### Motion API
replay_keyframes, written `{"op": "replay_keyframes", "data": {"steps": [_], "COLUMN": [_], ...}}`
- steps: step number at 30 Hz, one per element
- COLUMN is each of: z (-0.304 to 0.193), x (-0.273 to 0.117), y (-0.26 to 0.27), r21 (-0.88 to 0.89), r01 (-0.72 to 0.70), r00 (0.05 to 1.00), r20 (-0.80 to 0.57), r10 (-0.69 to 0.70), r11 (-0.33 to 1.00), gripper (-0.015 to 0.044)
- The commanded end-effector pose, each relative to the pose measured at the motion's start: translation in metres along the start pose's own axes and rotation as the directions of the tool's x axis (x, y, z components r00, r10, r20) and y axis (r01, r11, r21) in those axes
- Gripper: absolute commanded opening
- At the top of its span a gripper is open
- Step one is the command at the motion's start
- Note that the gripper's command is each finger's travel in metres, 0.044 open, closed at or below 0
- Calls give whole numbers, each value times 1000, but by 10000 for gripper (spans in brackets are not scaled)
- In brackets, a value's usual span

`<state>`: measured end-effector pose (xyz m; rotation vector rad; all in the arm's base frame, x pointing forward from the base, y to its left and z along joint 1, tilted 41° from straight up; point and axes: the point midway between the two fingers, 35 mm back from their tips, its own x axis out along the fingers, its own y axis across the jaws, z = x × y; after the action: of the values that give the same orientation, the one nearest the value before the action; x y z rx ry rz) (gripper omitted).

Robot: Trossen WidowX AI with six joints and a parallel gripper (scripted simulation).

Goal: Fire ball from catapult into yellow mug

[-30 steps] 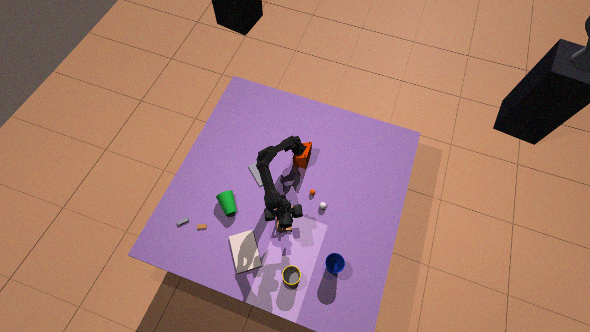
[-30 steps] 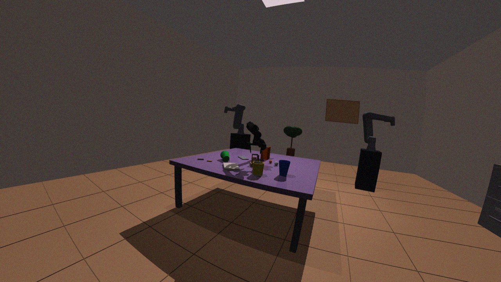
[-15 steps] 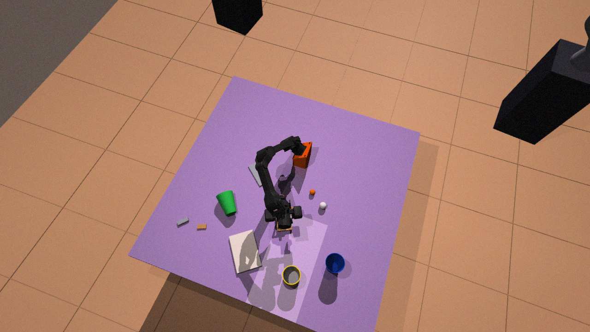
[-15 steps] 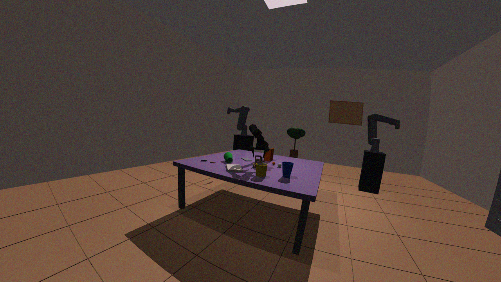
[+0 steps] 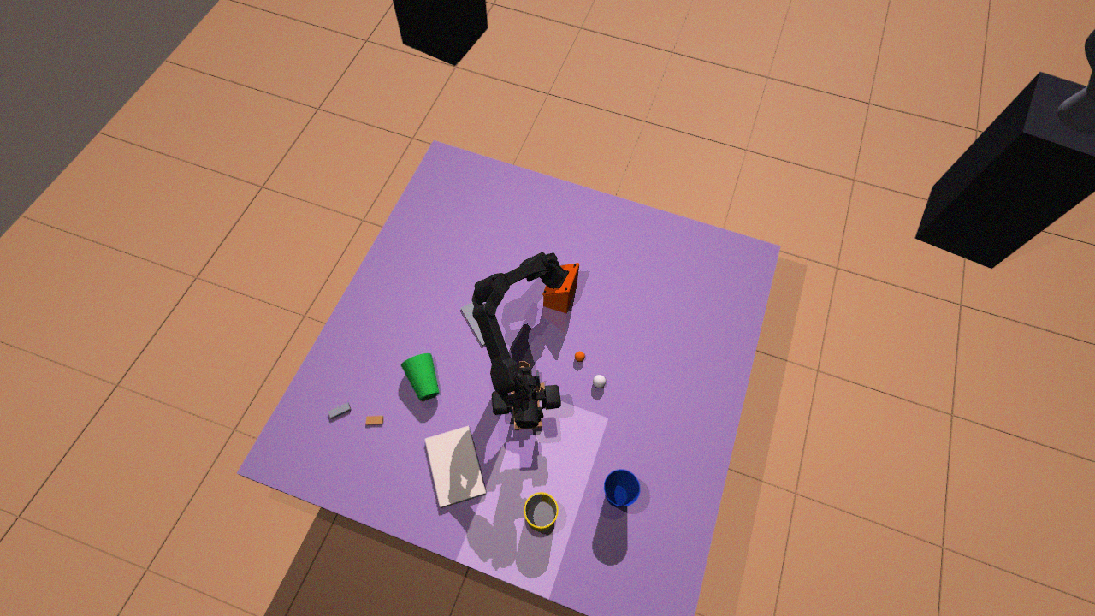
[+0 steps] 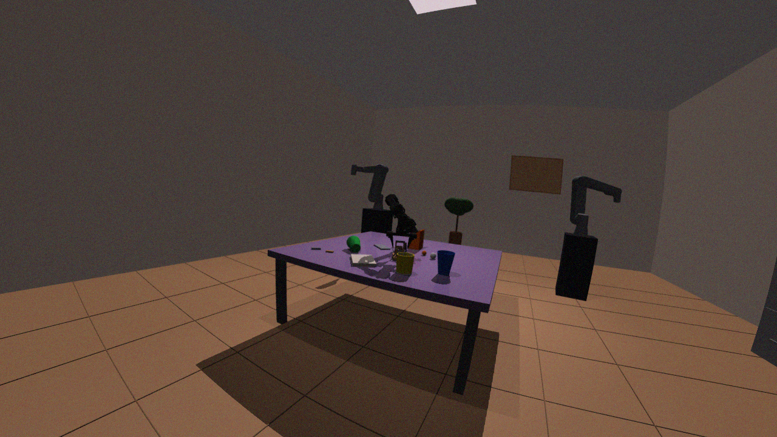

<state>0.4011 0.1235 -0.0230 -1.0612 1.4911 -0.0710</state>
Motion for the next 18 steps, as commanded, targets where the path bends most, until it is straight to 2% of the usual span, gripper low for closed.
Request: {"op": "replay_keyframes", "data": {"steps": [1, 18], "z": [-2, -3], "x": [8, 36], "y": [0, 0], "r21": [-6, -6], "r01": [3, 4], "r00": [1000, 1000], "r20": [-6, -6], "r10": [-3, -4], "r11": [1000, 1000], "gripper": [440, 440]}}
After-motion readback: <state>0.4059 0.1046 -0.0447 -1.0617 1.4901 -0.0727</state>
